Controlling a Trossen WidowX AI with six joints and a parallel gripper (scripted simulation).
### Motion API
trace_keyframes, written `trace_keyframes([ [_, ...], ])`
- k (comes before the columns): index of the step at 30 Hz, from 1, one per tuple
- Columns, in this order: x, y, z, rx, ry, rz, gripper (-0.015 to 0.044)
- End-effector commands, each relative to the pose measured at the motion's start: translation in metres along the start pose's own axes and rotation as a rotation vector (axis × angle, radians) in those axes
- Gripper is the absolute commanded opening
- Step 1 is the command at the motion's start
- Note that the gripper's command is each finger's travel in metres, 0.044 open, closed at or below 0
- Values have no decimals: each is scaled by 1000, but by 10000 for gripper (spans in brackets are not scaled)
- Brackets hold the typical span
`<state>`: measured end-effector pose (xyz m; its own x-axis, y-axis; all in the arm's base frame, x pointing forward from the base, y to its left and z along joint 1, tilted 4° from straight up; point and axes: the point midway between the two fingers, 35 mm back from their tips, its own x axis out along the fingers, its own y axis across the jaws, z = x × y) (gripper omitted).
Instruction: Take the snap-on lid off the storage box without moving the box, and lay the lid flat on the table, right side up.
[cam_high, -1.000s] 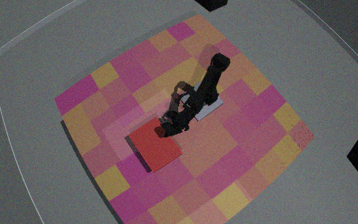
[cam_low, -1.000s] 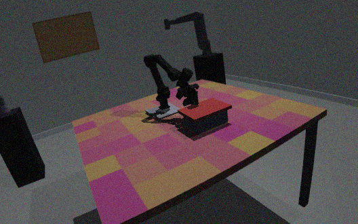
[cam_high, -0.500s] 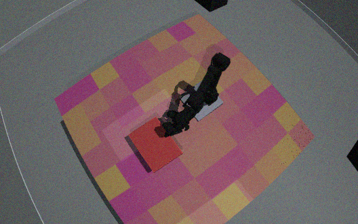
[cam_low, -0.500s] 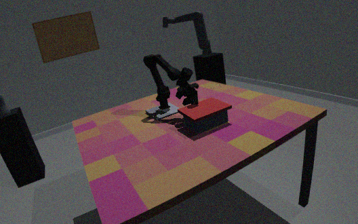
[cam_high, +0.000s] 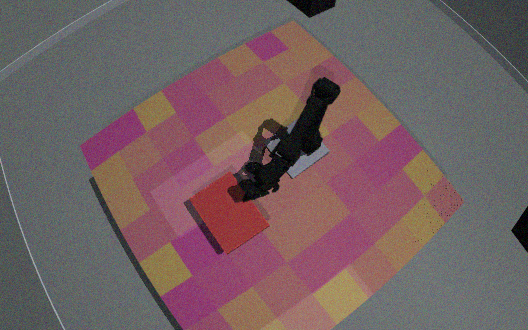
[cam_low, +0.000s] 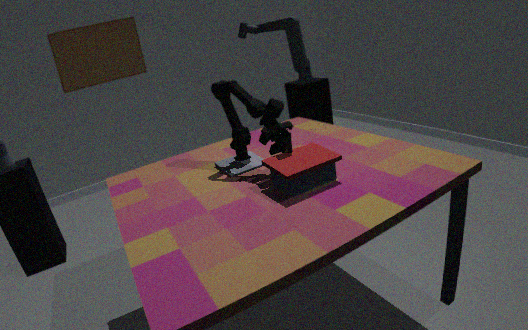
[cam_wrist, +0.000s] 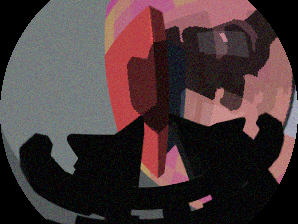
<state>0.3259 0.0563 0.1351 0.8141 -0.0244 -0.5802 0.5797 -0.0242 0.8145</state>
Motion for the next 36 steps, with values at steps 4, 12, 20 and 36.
trace_keyframes([
  [4,-4,4,0,5,1,13,0],
  [12,-1,3,0,0,0,4,0],
  [20,-1,3,0,0,0,4,0],
  [36,0,4,0,0,0,4,0],
])
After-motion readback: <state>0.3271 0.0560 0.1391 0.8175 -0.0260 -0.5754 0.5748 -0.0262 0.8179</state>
